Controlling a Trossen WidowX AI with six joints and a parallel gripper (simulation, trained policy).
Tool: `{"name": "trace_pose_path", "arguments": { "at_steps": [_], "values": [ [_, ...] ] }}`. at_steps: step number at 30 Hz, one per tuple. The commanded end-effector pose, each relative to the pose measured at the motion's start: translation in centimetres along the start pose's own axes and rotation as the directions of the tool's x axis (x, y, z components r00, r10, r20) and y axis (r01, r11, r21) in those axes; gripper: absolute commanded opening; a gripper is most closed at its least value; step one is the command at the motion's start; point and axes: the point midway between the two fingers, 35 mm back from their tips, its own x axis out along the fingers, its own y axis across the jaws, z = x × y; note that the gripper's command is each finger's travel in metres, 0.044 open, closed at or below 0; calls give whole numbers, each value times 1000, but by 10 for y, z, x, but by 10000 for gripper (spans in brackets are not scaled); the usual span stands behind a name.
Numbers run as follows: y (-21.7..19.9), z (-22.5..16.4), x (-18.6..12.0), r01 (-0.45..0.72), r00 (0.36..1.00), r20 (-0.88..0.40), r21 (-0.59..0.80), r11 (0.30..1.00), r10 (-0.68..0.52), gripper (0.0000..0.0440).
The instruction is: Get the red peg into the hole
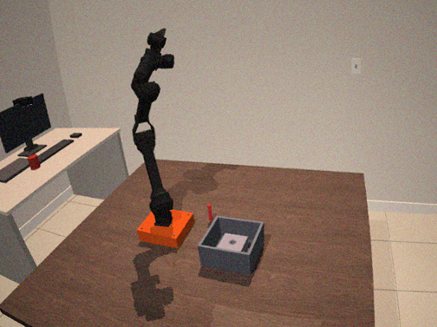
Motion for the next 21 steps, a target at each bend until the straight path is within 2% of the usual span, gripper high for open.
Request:
{"name": "trace_pose_path", "arguments": {
  "at_steps": [1,3,11,21],
  "values": [
    [7,1,-2,-24,1000,-10,23,999,24,418],
    [20,3,-7,-65,998,-23,77,995,67,440],
    [67,16,-28,-206,972,-52,300,932,231,440],
    [125,43,-63,-343,898,-45,551,760,438,440]
  ]
}}
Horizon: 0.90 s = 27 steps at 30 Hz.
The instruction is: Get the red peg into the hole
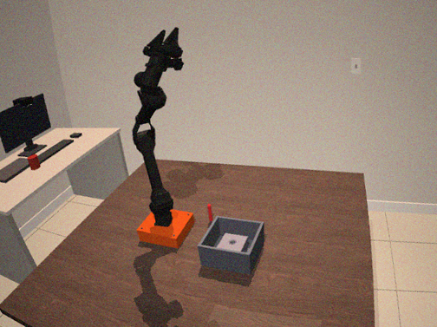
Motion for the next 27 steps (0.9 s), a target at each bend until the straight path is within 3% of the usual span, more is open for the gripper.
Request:
{"name": "trace_pose_path", "arguments": {
  "at_steps": [1,13,27],
  "values": [
    [29,-1,-7,-70,997,-29,87,994,72,440],
    [116,3,-38,-270,938,-95,403,875,334,440],
    [210,32,-94,-403,770,-81,708,580,633,440]
  ]
}}
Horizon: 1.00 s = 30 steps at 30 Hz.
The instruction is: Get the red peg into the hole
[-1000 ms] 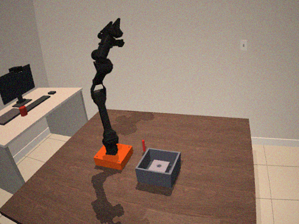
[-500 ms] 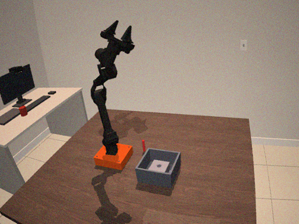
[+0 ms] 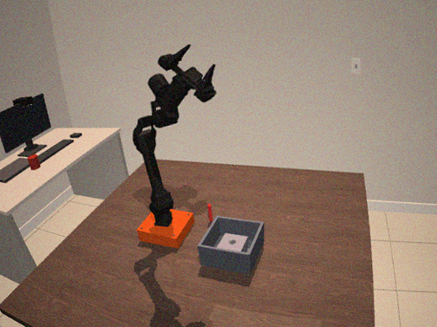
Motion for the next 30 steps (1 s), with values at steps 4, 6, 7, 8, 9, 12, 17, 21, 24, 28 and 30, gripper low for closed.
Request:
{"name": "trace_pose_path", "arguments": {
  "at_steps": [4,6,7,8,9,12,17,21,24,28,30],
  "values": [
    [55,-21,-4,-131,986,-86,150,980,145,440],
    [71,-26,-7,-167,976,-108,198,966,191,440],
    [79,-28,-9,-185,969,-119,222,957,215,440],
    [87,-30,-11,-201,963,-129,246,948,238,440],
    [95,-32,-12,-218,955,-139,270,938,262,440],
    [118,-36,-19,-262,928,-165,342,902,333,440],
    [157,-40,-33,-324,870,-199,457,828,451,440],
    [186,-41,-47,-360,812,-216,545,757,542,440],
    [208,-39,-59,-380,762,-224,607,699,608,440],
    [235,-35,-76,-393,687,-226,684,615,691,440],
    [247,-32,-85,-395,646,-224,719,571,730,440]
  ]
}}
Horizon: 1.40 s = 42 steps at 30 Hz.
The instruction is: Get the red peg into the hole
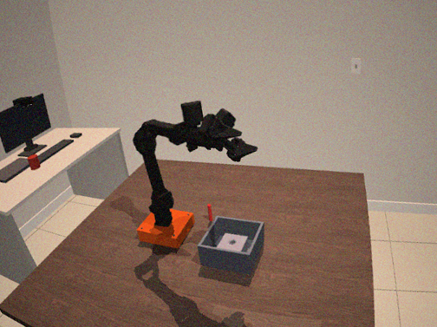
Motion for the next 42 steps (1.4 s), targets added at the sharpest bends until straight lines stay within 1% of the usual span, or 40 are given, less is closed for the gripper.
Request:
{"name": "trace_pose_path", "arguments": {
  "at_steps": [1,5,10,15,20,25,31,37,42],
  "values": [
    [26,-20,6,-66,995,-73,63,996,71,440],
    [54,-35,6,-134,977,-145,148,980,156,440],
    [90,-50,1,-203,937,-229,256,945,264,440],
    [126,-62,-9,-252,878,-305,364,897,370,440],
    [162,-70,-24,-276,800,-372,468,839,471,440],
    [197,-74,-43,-276,706,-431,563,779,562,440],
    [236,-74,-74,-241,574,-495,659,712,652,440],
    [270,-70,-112,-170,426,-555,727,666,715,440],
    [294,-66,-148,-88,296,-605,753,652,739,440]
  ]
}}
